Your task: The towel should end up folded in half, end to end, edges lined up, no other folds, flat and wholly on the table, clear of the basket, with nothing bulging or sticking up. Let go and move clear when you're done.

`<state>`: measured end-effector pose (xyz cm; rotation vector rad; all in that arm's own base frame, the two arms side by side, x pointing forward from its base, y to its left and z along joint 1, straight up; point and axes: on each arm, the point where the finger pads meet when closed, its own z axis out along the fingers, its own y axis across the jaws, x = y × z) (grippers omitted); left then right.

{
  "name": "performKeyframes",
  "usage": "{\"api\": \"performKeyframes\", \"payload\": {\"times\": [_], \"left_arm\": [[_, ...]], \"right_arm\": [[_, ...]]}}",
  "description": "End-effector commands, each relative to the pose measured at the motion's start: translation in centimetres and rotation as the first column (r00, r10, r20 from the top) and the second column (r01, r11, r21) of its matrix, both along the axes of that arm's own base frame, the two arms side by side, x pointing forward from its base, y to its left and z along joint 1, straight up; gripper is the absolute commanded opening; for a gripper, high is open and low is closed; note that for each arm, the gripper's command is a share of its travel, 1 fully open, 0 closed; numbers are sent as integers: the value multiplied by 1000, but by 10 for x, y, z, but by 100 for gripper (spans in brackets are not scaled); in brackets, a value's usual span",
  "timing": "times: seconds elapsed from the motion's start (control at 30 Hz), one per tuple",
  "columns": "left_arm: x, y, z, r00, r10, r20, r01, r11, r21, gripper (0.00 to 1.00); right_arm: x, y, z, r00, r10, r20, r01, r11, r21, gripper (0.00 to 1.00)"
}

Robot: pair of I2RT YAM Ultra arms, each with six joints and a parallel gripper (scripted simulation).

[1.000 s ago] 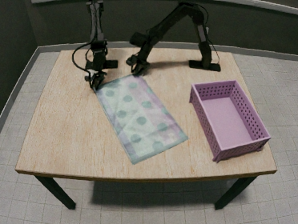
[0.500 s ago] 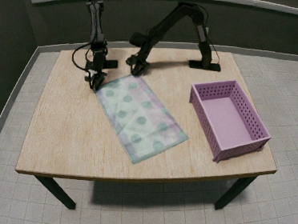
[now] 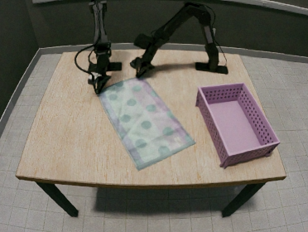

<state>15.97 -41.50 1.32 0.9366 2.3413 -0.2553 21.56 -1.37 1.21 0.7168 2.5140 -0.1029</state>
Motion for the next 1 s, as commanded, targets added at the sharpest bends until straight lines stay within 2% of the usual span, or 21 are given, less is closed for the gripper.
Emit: {"api": "performKeyframes", "payload": {"times": [0.0, 0.03, 0.07, 0.17, 0.2, 0.3, 0.4, 0.63, 0.67, 0.77, 0.8, 0.93, 0.97], "left_arm": [[2, 8, 1, 1000, -5, -6, 5, 1000, 0, 11], [0, 8, 0, 1000, -9, -6, 9, 1000, 3, 11], [4, 10, 2, 1000, -6, -5, 5, 1000, 0, 2], [2, 13, 0, 1000, -9, -10, 9, 1000, 18, 2], [5, 9, 3, 1000, -6, -6, 6, 1000, -18, 1], [4, 15, 0, 1000, -5, -13, 5, 1000, 7, 1], [3, 14, 0, 1000, -4, -8, 4, 1000, 7, 0], [-6, 10, 2, 1000, -12, -15, 12, 1000, 2, 0], [7, 16, 3, 1000, -4, -15, 4, 1000, 5, 0], [7, 16, 3, 1000, -4, -15, 4, 1000, 5, 0], [12, 17, 15, 1000, -15, -25, 14, 999, -44, 0], [12, 20, 13, 999, -15, -30, 14, 999, -30, 0], [9, 11, 20, 999, -27, -22, 26, 998, -54, 0]], "right_arm": [[-4, -1, -3, 999, -15, -32, 14, 1000, -20, 15], [-4, -1, -3, 999, -15, -32, 14, 1000, -20, 15], [-7, 1, -10, 999, -13, -31, 13, 1000, -26, 5], [-10, 0, -10, 999, -14, -41, 12, 1000, -28, 5], [4, 6, 1, 1000, -13, -4, 13, 1000, -20, 0], [-4, 7, -7, 1000, -6, -30, 6, 1000, -10, 0], [5, 7, 1, 1000, -18, -5, 18, 999, -28, 0], [-8, 6, -4, 1000, -7, -13, 6, 1000, -16, 0], [7, 12, 3, 1000, -10, -9, 10, 1000, -16, 0], [7, 12, 2, 1000, -10, -10, 9, 1000, -15, 0], [9, 20, 4, 999, 15, -32, -15, 1000, -6, 0], [9, 20, 4, 999, 15, -32, -15, 1000, -6, 0], [13, 21, 12, 1000, 15, 3, -15, 1000, 4, 0]]}}
